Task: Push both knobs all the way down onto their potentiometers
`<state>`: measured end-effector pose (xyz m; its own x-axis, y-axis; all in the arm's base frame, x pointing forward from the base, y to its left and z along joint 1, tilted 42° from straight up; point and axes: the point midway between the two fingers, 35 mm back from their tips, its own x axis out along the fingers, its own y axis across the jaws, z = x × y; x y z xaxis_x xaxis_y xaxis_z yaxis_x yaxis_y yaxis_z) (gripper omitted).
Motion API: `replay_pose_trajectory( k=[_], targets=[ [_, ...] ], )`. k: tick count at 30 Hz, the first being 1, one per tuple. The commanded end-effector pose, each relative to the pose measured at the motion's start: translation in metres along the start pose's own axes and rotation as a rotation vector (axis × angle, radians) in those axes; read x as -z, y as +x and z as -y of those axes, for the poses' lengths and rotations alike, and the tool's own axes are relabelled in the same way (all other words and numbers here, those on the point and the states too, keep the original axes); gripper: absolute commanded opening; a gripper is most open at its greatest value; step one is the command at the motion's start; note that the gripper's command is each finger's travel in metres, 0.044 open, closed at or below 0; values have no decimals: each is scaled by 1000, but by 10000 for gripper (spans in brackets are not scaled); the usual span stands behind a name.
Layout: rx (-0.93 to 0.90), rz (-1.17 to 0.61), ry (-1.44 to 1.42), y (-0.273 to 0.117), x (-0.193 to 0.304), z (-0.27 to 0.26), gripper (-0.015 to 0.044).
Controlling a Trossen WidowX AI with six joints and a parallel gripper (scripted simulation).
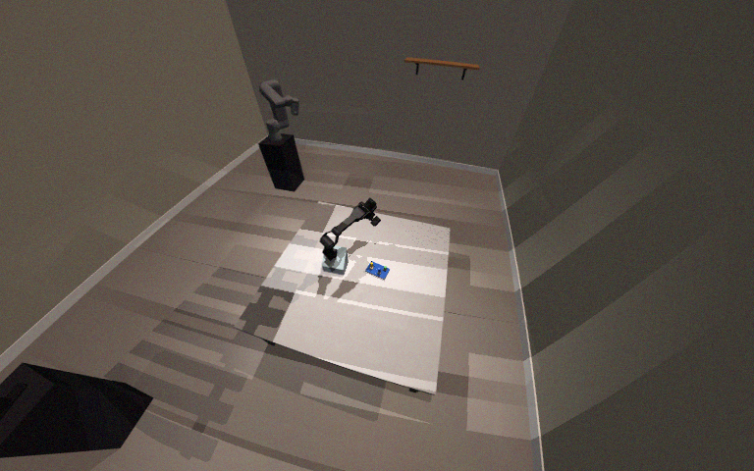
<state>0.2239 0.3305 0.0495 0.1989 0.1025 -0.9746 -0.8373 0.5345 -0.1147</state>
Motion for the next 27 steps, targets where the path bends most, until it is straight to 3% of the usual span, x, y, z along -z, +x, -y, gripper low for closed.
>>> replay_pose_trajectory(
  k=[1, 27],
  targets=[
    [64, -61, 134, 10, 18, 26, 0],
    [486, -301, 874, 31, 133, 156, 0]
  ],
)
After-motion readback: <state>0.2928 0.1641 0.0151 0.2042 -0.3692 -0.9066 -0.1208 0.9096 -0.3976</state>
